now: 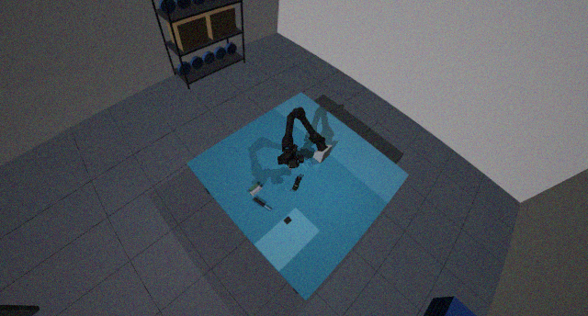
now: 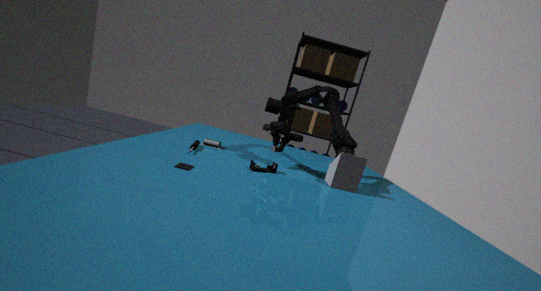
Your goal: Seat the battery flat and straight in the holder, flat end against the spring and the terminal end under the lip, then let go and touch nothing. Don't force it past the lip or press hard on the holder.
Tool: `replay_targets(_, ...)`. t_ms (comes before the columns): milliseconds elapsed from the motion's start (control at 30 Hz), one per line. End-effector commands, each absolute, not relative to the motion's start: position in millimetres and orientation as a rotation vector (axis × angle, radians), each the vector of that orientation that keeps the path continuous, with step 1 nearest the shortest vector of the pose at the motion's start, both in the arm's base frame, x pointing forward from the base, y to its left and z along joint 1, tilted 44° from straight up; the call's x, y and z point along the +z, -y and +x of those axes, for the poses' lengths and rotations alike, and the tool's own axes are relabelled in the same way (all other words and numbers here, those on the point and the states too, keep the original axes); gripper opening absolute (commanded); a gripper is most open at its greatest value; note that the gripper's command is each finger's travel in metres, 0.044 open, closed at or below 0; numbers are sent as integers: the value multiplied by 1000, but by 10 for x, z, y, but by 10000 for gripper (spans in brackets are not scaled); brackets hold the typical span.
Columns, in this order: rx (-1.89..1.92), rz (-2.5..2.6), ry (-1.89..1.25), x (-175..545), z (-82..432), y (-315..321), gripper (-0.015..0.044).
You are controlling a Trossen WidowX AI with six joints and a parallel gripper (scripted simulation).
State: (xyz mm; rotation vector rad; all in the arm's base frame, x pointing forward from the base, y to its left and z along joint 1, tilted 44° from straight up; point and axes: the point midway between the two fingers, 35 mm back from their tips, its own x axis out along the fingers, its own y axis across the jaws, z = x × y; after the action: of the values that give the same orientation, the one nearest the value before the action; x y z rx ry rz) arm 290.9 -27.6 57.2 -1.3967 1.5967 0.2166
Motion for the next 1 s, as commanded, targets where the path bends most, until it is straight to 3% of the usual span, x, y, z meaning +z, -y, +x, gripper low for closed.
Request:
replay_targets(0, 146, -1318, -1587, 457, 3023, 68, 84)
replay_targets(567, -177, -1010, -1546, -153, 3244, -789, 84)
replay_targets(967, -233, -1002, -1612, -250, 3237, -726, 84)
